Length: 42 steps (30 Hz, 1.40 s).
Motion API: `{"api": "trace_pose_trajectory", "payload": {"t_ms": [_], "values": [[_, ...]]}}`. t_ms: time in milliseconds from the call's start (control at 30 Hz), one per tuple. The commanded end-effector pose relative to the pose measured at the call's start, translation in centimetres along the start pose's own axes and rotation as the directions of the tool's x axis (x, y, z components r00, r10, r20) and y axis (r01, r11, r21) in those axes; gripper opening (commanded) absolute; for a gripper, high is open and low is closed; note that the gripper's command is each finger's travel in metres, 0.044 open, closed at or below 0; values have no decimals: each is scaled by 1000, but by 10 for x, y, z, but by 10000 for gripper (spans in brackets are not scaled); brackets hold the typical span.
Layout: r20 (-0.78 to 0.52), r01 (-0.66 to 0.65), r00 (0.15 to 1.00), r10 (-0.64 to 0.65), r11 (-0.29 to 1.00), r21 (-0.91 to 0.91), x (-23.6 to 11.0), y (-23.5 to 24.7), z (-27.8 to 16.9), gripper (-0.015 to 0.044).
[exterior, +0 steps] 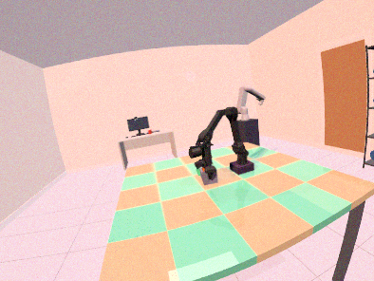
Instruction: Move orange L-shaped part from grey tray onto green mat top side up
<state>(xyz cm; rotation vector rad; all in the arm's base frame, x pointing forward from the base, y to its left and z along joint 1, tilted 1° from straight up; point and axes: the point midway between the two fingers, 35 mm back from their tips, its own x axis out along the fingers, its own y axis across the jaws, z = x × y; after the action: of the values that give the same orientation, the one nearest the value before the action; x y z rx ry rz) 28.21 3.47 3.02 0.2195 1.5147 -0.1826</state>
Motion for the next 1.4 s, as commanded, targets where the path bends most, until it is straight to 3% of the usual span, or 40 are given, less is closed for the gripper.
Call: {"api": "trace_pose_trajectory", "payload": {"t_ms": [0, 533, 833, 1367], "values": [[0, 0, 1000, 0, 1000, 0, 0, 0, 0, 180], [-5, 7, 1000, -6, 1000, 5, -15, 10, -1, 180], [-5, 8, 1000, -8, 1000, 5, -106, -1, 0, 180], [7, -2, 1000, 2, 1000, 10, -105, 1, 1, 180]]}}
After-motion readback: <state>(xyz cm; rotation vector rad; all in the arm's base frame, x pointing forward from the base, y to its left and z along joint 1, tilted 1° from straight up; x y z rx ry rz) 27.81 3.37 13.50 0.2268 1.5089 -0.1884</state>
